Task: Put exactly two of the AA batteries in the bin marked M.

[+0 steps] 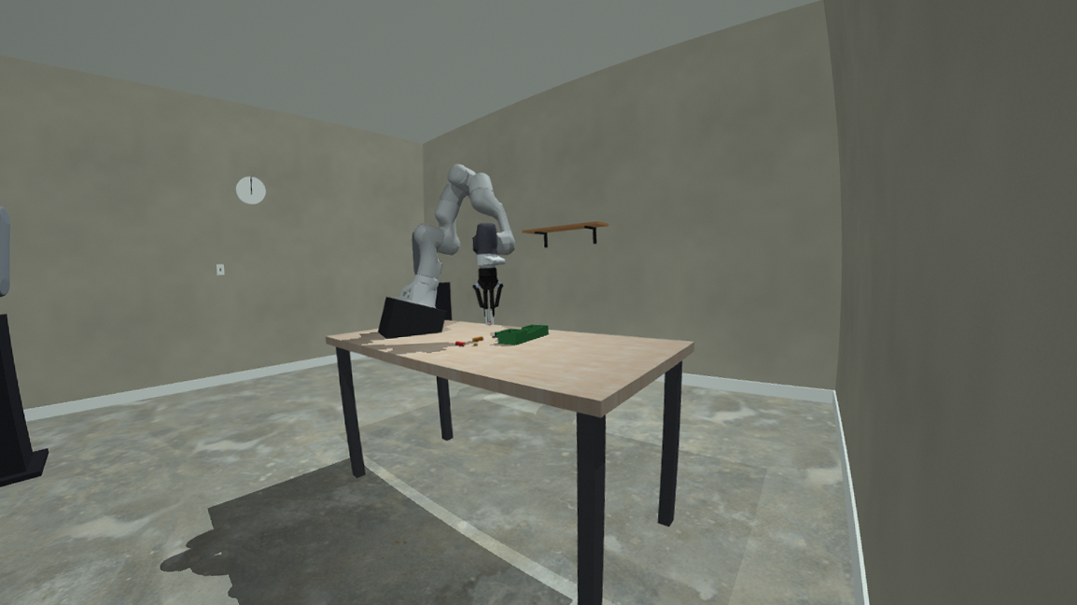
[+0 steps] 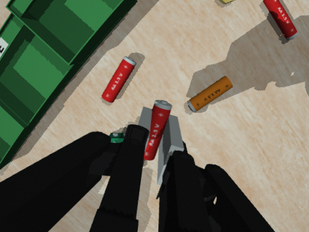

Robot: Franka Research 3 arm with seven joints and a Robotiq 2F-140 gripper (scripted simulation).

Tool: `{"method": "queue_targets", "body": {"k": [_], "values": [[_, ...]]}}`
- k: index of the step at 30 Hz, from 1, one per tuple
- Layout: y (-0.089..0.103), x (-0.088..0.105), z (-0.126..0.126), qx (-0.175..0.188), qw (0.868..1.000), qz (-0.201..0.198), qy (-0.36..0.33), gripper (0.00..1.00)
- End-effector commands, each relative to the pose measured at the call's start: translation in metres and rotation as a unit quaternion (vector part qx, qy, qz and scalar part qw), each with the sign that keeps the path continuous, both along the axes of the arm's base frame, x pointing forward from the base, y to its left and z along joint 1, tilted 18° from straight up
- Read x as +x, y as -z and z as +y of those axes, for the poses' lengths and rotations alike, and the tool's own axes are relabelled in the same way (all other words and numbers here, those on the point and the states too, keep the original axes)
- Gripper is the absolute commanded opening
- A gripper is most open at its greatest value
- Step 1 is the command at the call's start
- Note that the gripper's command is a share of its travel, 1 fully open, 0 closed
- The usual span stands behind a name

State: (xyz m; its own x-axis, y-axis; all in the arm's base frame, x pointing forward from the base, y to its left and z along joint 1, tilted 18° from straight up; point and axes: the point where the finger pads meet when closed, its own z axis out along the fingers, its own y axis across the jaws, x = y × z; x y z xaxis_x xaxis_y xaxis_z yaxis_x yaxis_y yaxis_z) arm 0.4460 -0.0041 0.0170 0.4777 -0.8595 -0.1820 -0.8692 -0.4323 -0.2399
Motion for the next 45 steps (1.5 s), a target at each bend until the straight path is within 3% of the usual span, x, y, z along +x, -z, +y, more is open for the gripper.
{"method": "queue_targets", "body": {"k": [1, 24, 31, 34, 45], "values": [[0.000, -0.001, 0.000, 0.000, 1.000, 0.001, 0.000, 0.05], [-0.007, 0.005, -0.003, 0.000, 1.000, 0.001, 0.000, 0.05], [-0.010, 0.046, -0.011, 0.000, 1.000, 0.001, 0.000, 0.05], [-0.011, 0.063, -0.014, 0.010, 0.997, 0.022, 0.071, 0.05], [-0.015, 0.116, -0.025, 0.022, 0.988, 0.031, 0.149, 0.05]]}}
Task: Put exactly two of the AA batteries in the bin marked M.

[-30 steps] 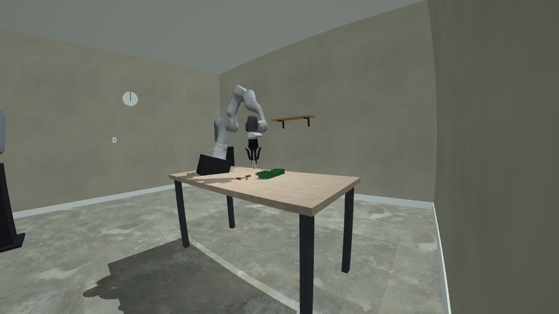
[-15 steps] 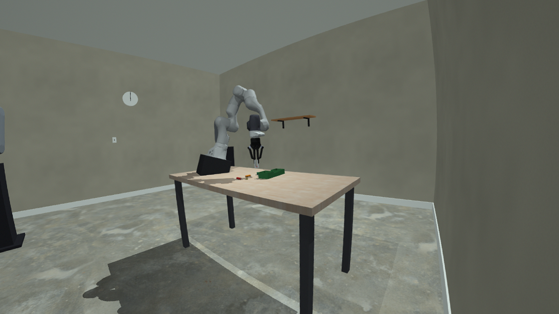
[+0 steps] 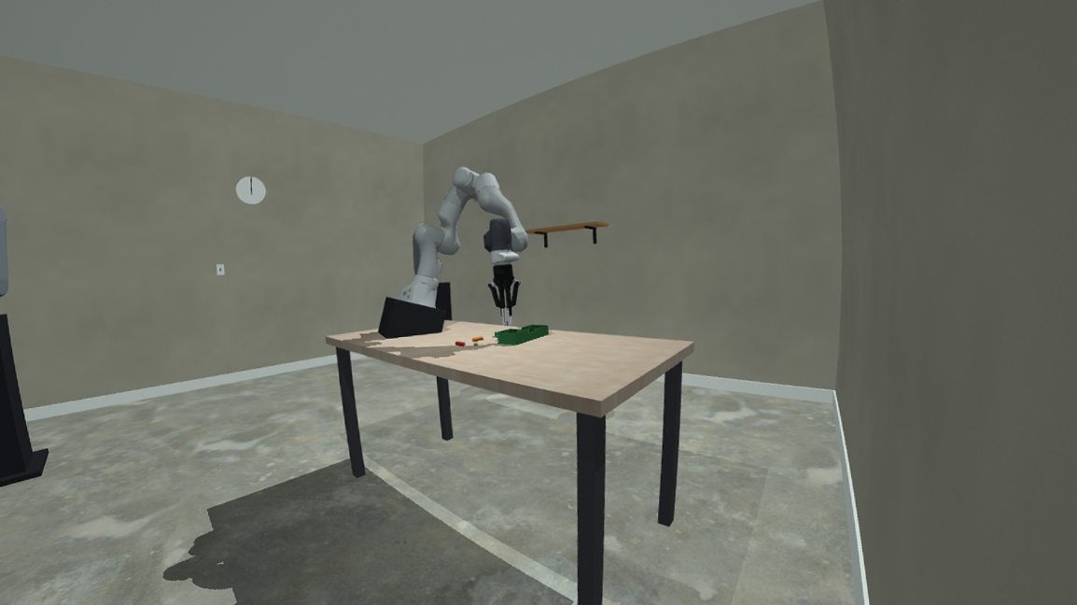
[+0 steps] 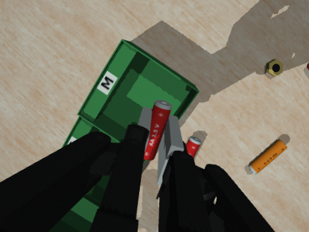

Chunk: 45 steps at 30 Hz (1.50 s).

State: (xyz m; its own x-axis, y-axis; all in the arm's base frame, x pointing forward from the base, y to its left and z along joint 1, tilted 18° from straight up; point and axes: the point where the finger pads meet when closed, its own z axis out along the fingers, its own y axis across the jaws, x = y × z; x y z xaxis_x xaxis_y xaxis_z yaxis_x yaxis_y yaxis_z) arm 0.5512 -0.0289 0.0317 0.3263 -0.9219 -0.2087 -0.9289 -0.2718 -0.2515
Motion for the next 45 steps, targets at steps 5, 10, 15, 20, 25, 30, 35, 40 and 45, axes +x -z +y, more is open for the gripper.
{"method": "queue_targets", "body": {"k": [5, 10, 15, 20, 25, 30, 35, 40, 45], "values": [[-0.001, 0.021, -0.001, 0.014, 0.995, 0.043, 0.093, 0.05], [-0.001, 0.019, 0.000, 0.018, 0.991, 0.058, 0.122, 0.05], [-0.001, 0.018, 0.000, 0.019, 0.989, 0.064, 0.130, 0.05], [-0.001, 0.017, 0.000, 0.019, 0.989, 0.064, 0.130, 0.05], [-0.001, 0.017, 0.000, 0.019, 0.989, 0.064, 0.130, 0.05], [-0.001, 0.017, -0.001, 0.019, 0.989, 0.064, 0.130, 0.05], [-0.001, 0.018, -0.001, 0.019, 0.989, 0.064, 0.130, 0.05], [0.003, 0.019, 0.000, 0.019, 0.989, 0.064, 0.130, 0.05], [0.012, 0.020, 0.003, 0.019, 0.989, 0.064, 0.130, 0.05]]}}
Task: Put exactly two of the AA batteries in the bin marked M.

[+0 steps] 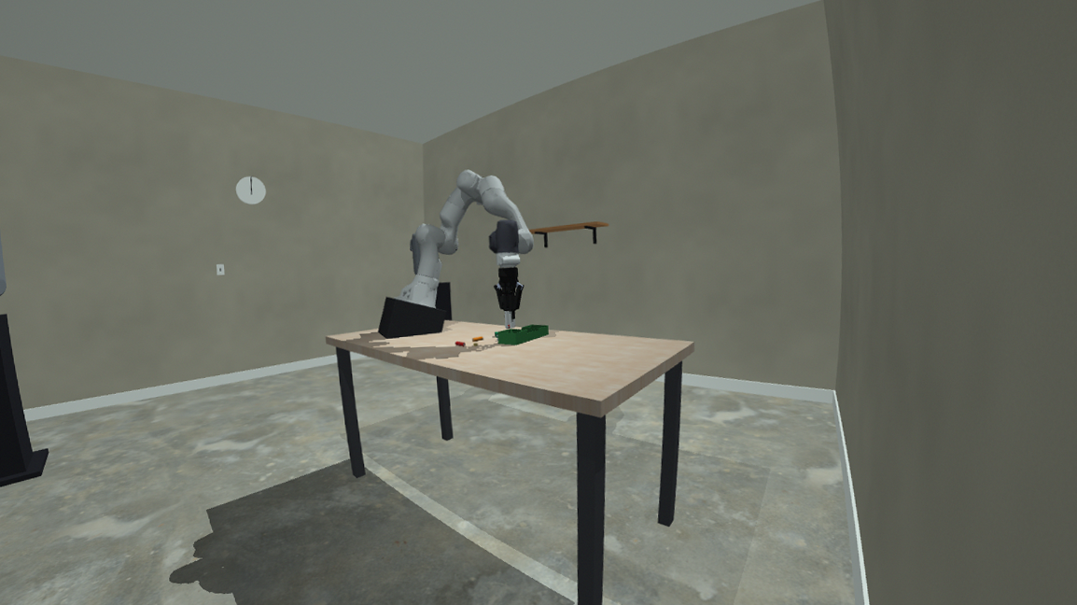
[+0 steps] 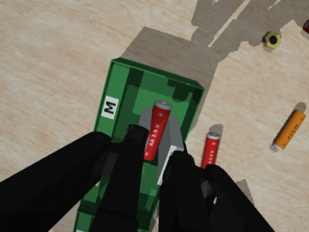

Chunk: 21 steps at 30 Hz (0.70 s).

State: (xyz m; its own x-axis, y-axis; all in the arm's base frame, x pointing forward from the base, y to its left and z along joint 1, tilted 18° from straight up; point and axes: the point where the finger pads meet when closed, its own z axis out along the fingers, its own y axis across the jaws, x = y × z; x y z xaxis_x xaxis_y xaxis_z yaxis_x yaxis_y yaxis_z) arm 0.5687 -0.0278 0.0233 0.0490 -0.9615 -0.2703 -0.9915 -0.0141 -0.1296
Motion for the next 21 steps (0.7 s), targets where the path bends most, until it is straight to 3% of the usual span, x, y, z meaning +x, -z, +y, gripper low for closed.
{"method": "queue_targets", "body": {"k": [1, 21], "values": [[0.004, 0.003, 0.002, 0.000, 1.000, -0.002, 0.002, 0.05], [0.036, 0.007, 0.011, 0.000, 1.000, -0.002, 0.002, 0.05]]}}
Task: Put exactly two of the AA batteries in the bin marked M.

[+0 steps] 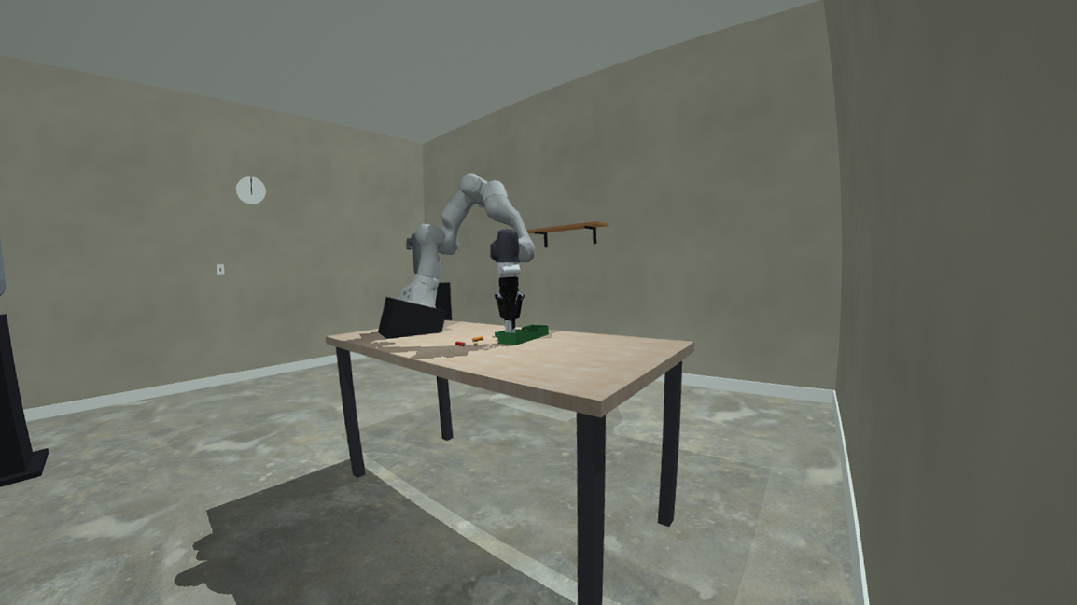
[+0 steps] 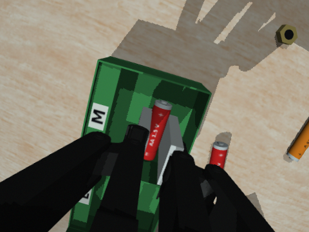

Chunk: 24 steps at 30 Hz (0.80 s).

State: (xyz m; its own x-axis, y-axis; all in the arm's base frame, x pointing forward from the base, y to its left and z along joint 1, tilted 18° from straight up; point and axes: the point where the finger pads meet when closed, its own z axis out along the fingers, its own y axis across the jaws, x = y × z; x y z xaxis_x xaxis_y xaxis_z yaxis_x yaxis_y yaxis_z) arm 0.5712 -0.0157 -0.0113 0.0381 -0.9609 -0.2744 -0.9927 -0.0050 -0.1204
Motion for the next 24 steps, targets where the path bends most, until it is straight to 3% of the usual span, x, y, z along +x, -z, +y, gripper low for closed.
{"method": "queue_targets", "body": {"k": [1, 20, 21, 24], "values": [[0.0038, 0.0045, -0.0006, -0.002, 1.000, -0.007, -0.003, 0.05], [0.0052, 0.0072, -0.0014, -0.002, 1.000, -0.007, -0.003, 0.05], [0.0052, 0.0072, -0.0014, -0.002, 1.000, -0.007, -0.003, 0.17], [0.0052, 0.0072, -0.0014, -0.002, 1.000, -0.007, -0.003, 0.17]]}}
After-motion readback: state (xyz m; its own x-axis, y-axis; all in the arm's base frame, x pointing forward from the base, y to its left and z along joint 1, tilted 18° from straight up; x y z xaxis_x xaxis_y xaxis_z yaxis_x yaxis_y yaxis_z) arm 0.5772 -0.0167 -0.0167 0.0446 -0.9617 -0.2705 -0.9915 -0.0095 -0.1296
